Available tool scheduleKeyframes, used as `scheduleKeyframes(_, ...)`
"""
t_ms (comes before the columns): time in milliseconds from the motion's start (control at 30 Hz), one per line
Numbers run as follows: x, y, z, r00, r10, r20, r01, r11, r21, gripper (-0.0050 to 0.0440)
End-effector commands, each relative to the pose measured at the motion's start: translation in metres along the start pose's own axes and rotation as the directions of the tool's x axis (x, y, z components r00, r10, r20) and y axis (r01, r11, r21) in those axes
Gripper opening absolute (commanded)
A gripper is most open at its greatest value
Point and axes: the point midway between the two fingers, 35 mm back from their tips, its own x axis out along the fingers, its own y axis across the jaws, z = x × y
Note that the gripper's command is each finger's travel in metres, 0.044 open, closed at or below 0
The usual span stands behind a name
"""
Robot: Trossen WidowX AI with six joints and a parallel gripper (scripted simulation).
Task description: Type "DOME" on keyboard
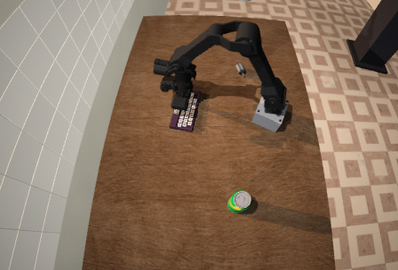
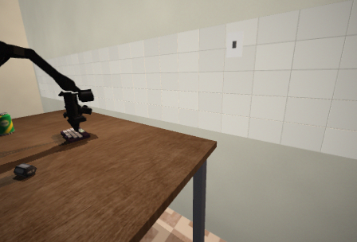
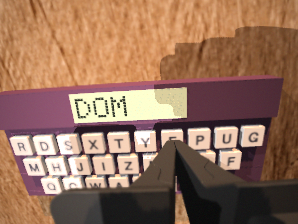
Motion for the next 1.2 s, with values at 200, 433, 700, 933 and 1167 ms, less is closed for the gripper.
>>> scheduleKeyframes(200, 0.0116, 0.0008, -0.0016, 1.0, -0.001, -0.004, 0.001, 1.0, -0.001, -0.005)
scheduleKeyframes(433, 0.0111, 0.0004, -0.0008, 1.0, -0.001, -0.002, 0.001, 1.0, 0.0, -0.005)
scheduleKeyframes(700, 0.0049, 0.0003, 0.0039, 1.0, -0.002, 0.018, 0.002, 1.0, -0.003, -0.005)
scheduleKeyframes(933, 0.0058, 0.0003, 0.004, 1.0, -0.002, 0.018, 0.002, 1.0, -0.003, -0.005)
scheduleKeyframes(1167, 0.0065, 0.0003, 0.004, 1.0, -0.002, 0.018, 0.002, 1.0, -0.003, -0.005)
